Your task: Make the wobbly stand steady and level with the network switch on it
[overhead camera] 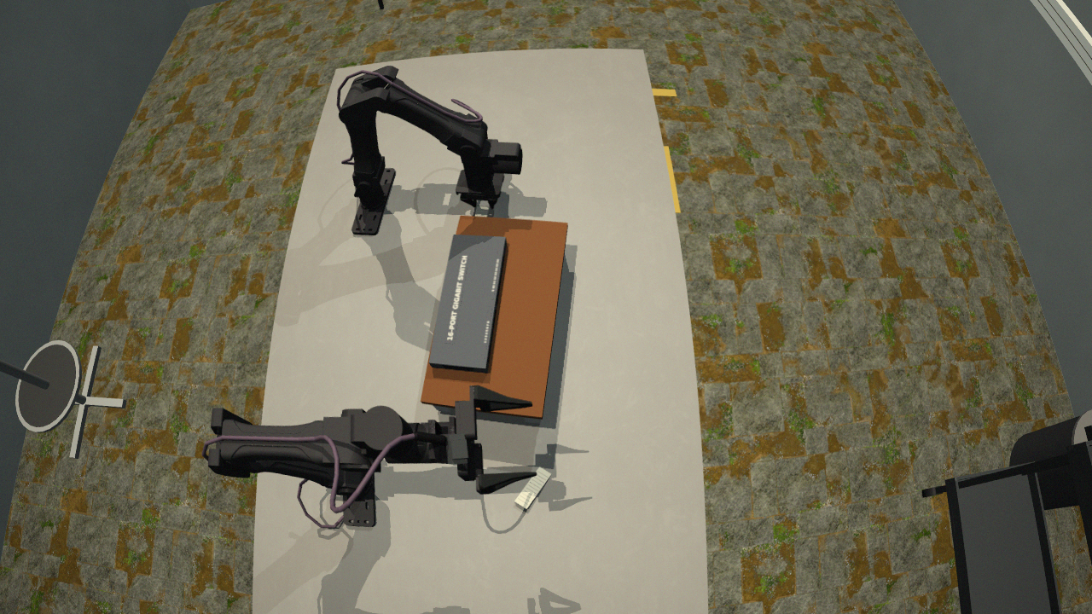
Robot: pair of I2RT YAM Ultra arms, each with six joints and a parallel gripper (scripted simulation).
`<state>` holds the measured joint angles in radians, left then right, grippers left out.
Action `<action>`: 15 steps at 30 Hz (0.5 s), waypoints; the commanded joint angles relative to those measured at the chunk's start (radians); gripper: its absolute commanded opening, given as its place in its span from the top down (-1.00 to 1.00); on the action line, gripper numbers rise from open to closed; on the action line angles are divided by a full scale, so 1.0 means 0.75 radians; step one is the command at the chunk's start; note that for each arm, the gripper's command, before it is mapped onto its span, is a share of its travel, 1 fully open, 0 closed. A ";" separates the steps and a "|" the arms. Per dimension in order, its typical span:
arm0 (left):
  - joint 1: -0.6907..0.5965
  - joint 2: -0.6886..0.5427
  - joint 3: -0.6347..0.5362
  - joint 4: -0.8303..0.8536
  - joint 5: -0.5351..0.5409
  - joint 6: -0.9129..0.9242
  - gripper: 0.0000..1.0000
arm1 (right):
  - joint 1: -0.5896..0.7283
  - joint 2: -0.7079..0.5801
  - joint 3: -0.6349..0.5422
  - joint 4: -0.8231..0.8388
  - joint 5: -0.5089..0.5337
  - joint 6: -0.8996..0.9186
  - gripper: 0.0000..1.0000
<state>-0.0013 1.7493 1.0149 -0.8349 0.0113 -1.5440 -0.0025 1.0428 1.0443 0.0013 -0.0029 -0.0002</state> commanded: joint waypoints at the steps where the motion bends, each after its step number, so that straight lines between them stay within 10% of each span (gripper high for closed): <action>1: -0.003 -0.010 0.016 -0.027 -0.029 0.005 0.16 | -0.005 -0.040 0.025 -0.012 -0.010 0.005 -1.00; 15: -0.005 -0.087 0.105 -0.154 -0.029 0.004 0.16 | -0.005 -0.040 0.025 -0.012 -0.010 0.005 -1.00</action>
<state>-0.0013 1.7344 1.0367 -0.8734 0.0105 -1.5440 -0.0025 1.0428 1.0443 0.0013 -0.0029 -0.0002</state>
